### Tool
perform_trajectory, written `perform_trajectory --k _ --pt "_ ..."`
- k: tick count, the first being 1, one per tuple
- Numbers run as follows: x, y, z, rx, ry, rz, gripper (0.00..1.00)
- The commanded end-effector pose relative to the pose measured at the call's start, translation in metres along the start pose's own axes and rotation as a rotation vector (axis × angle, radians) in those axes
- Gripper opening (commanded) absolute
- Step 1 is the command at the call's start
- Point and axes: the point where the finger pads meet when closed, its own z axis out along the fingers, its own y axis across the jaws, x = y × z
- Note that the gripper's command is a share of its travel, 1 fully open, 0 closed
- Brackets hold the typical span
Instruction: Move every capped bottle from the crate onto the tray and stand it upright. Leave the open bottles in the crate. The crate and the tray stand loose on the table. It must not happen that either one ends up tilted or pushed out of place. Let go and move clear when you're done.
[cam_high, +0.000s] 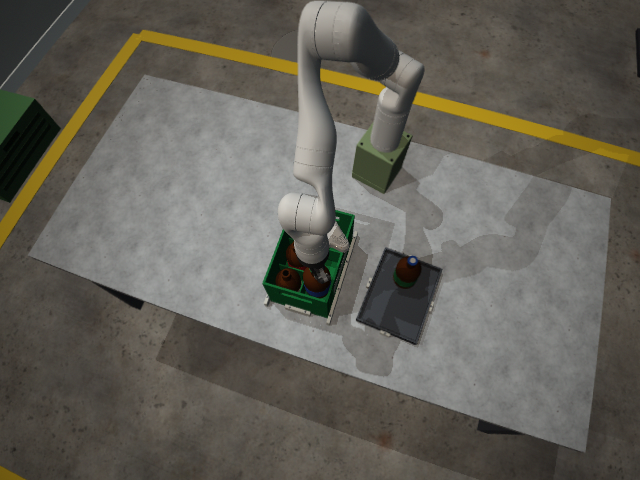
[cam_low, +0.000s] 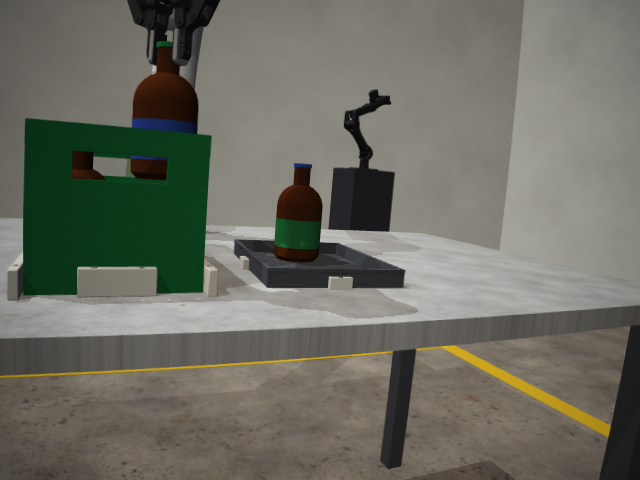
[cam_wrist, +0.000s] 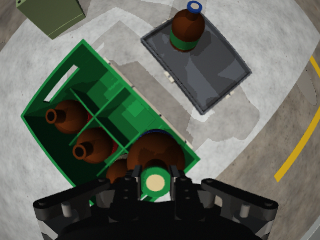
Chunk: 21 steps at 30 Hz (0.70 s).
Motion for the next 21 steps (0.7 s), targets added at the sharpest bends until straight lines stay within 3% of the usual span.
perform_trajectory --k 1,4,7,21 --pt "-0.004 0.002 -0.015 -0.009 -0.016 0.002 0.0" --pt "-0.005 0.002 -0.025 -0.01 -0.018 0.003 0.0" --pt "-0.002 0.001 -0.022 -0.006 -0.009 0.001 0.0" --pt "-0.005 0.001 -0.064 -0.01 -0.018 0.003 0.0"
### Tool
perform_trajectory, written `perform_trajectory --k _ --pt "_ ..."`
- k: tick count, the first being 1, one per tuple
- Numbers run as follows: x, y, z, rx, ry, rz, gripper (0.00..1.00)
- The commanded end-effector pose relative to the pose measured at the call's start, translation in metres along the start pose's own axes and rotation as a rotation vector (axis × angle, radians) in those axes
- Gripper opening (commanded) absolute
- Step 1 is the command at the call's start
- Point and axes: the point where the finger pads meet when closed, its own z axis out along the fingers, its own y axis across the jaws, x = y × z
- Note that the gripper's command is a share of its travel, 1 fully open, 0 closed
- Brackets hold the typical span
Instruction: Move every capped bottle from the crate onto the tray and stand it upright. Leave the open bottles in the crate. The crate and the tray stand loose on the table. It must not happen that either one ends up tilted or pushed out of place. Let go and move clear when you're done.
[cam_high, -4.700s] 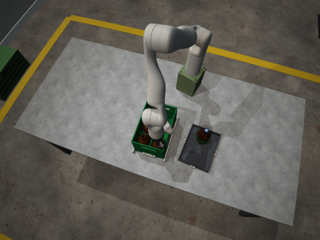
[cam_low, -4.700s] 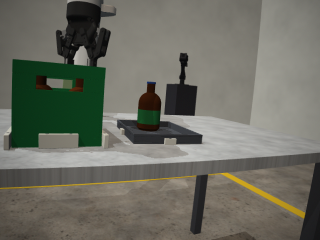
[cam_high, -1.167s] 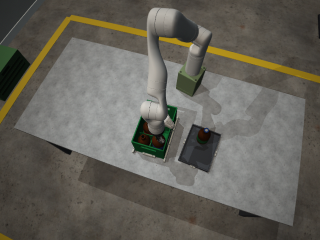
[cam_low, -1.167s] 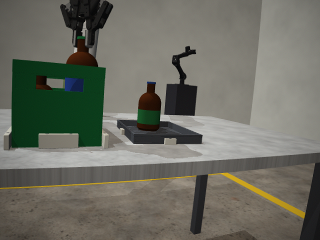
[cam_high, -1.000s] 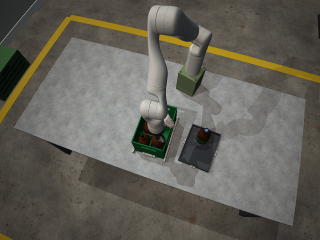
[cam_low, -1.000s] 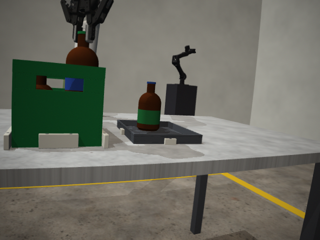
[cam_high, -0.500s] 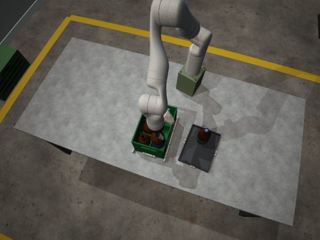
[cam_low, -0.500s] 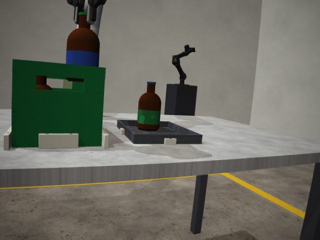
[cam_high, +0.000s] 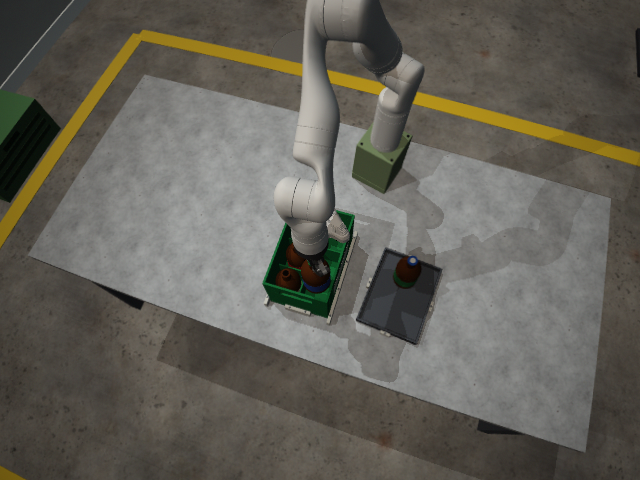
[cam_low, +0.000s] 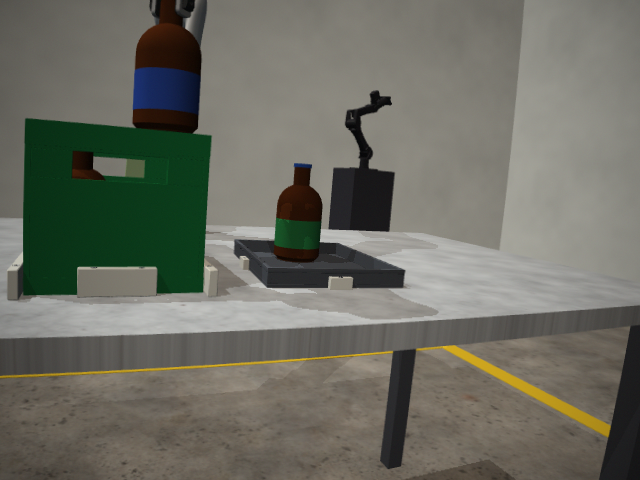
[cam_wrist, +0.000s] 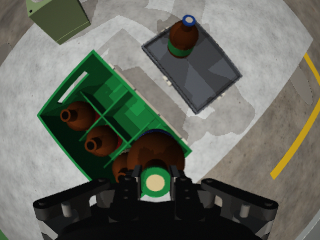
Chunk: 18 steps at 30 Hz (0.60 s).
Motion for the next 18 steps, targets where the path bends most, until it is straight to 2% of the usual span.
perform_trajectory --k 1,3,18 --pt "-0.0037 0.0011 -0.01 -0.007 -0.014 0.002 0.0" --pt "-0.0016 0.0008 -0.0061 -0.004 -0.007 0.001 0.0" --pt "-0.0035 0.001 -0.0122 -0.007 -0.014 0.002 0.0"
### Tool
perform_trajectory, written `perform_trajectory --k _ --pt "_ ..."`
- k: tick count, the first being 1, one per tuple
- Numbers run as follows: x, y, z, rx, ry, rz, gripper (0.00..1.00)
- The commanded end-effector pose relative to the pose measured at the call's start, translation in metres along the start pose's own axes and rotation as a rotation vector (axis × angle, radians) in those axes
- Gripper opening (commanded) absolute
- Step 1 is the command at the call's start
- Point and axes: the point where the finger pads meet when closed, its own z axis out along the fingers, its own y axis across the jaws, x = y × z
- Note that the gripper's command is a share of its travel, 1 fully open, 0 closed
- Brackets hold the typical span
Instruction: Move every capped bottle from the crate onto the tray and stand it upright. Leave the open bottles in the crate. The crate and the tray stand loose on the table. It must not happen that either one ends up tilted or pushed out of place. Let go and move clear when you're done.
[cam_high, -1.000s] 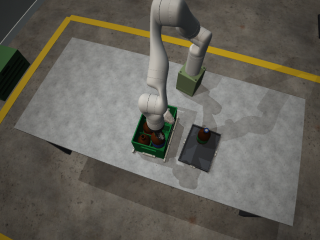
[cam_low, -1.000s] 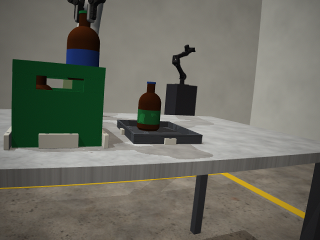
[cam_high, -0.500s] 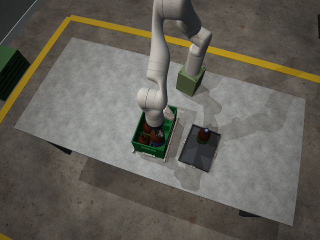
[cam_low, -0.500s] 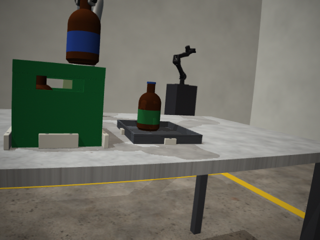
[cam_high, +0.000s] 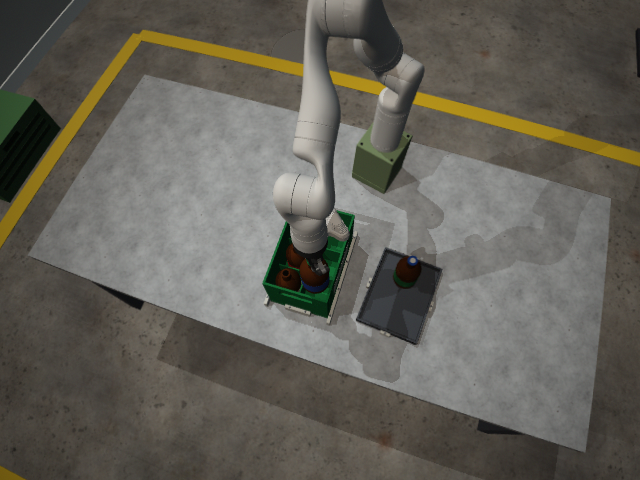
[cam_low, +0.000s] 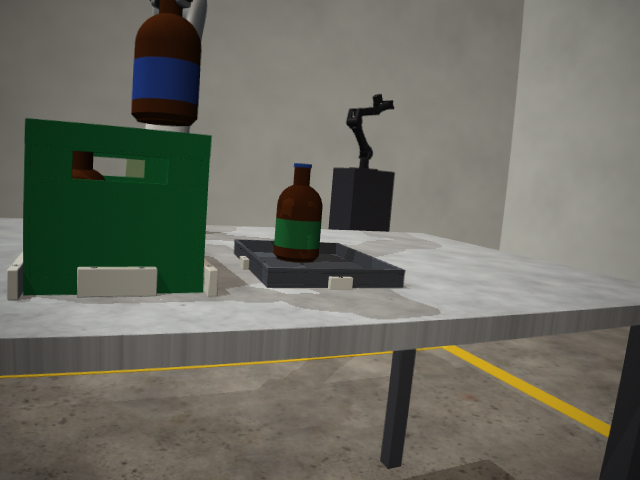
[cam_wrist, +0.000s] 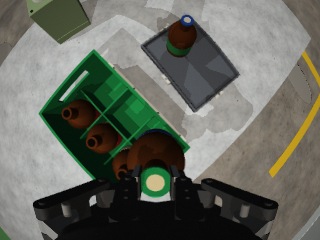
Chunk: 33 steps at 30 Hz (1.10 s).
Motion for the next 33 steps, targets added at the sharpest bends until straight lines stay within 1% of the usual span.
perform_trajectory --k 1,16,19,33 --pt "-0.001 0.0 -0.002 -0.002 -0.004 0.0 0.0" --pt "0.042 0.002 0.002 -0.002 -0.004 0.0 0.0" --pt "0.042 0.003 0.004 -0.002 0.0 0.004 0.0" --pt "0.068 0.017 0.001 -0.002 -0.004 0.0 0.0"
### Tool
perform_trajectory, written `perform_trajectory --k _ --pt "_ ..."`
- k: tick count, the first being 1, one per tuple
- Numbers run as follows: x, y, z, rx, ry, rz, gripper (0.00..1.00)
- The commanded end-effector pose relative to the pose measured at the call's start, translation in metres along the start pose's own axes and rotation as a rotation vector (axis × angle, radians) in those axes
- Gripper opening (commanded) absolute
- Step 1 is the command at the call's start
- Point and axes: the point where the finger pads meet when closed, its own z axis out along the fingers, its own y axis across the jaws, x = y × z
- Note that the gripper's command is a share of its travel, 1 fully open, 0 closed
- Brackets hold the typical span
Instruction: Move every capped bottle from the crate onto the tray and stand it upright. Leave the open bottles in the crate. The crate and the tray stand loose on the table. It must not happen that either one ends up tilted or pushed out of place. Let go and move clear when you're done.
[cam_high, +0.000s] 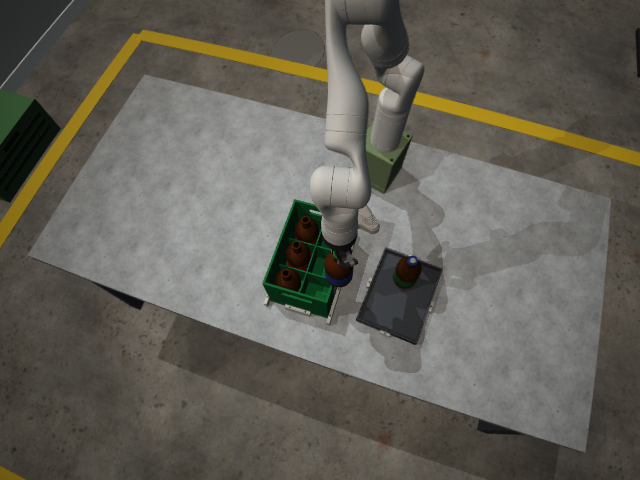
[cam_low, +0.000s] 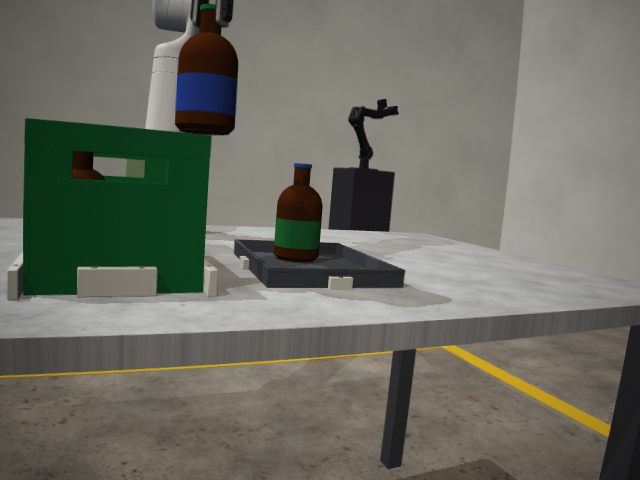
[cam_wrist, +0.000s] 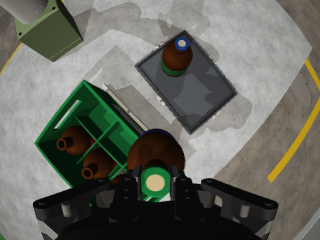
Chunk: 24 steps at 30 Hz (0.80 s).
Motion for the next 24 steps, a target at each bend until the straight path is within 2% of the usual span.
perform_trajectory --k 1,24 --pt "0.004 0.004 -0.002 -0.002 -0.004 -0.009 0.0" --pt "0.029 0.029 -0.003 -0.002 -0.004 -0.005 0.0"
